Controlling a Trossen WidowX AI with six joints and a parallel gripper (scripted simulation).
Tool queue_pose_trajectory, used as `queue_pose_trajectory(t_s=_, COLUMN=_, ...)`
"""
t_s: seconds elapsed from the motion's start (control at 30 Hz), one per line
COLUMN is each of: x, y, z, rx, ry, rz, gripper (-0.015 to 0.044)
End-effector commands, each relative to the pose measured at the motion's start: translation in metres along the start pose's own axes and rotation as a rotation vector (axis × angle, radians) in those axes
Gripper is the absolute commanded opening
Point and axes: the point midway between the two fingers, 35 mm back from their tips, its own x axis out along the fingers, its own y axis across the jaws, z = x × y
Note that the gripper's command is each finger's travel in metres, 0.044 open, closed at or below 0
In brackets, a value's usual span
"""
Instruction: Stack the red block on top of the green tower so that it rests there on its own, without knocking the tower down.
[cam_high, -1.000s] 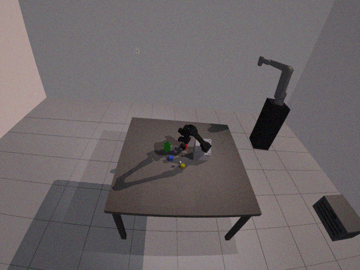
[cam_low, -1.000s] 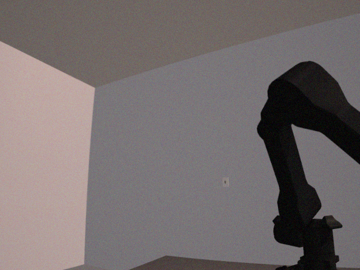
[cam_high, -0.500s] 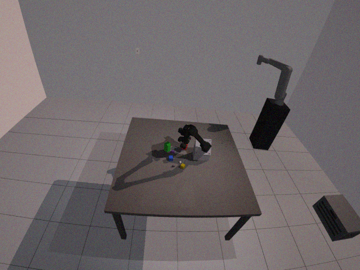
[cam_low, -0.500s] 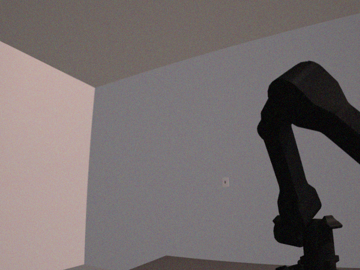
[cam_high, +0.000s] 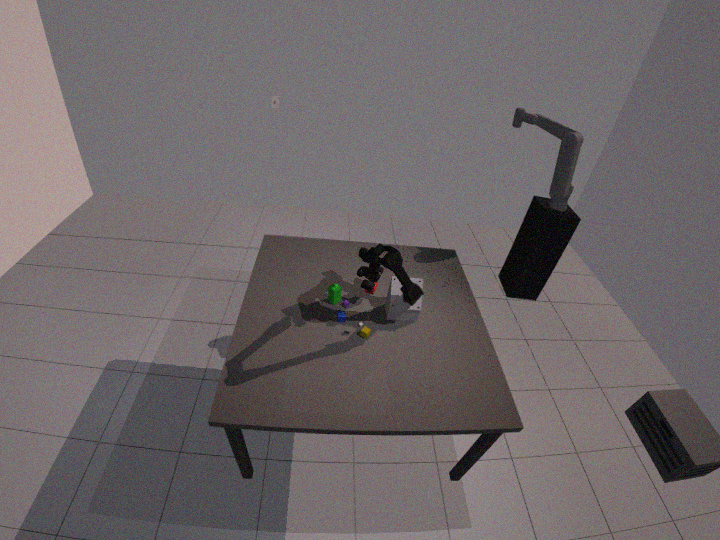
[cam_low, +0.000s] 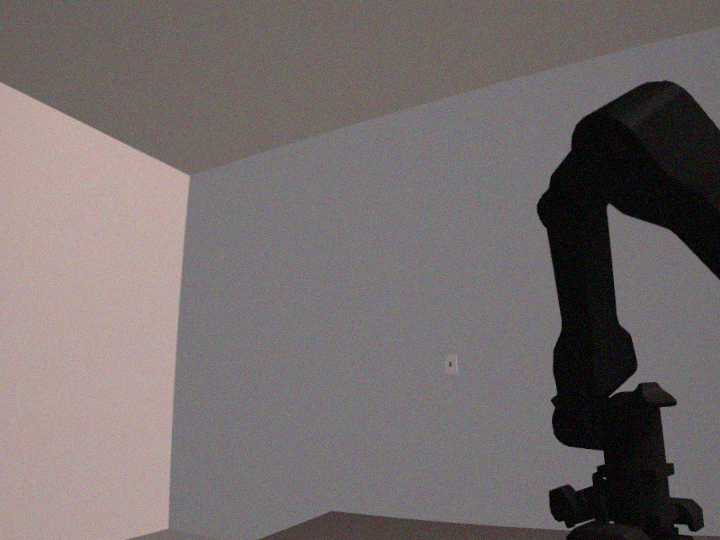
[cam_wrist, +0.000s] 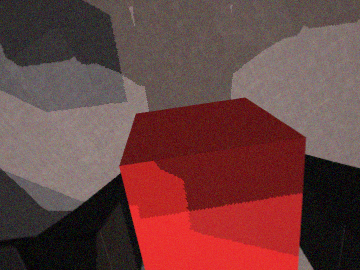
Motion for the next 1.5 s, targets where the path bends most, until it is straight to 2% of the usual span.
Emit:
queue_pose_trajectory(t_s=0.0, x=-0.023, y=0.0, z=0.001, rx=-0.008, ry=-0.005, rz=-0.01, gripper=0.0)
queue_pose_trajectory(t_s=0.37, x=-0.069, y=0.0, z=0.001, rx=-0.008, ry=-0.005, rz=-0.012, gripper=0.0)
queue_pose_trajectory(t_s=0.73, x=-0.072, y=0.0, z=0.002, rx=-0.007, ry=-0.005, rz=-0.012, gripper=0.0)
queue_pose_trajectory(t_s=1.47, x=-0.083, y=0.05, z=0.096, rx=-0.013, ry=-0.019, rz=-0.028, gripper=0.0)
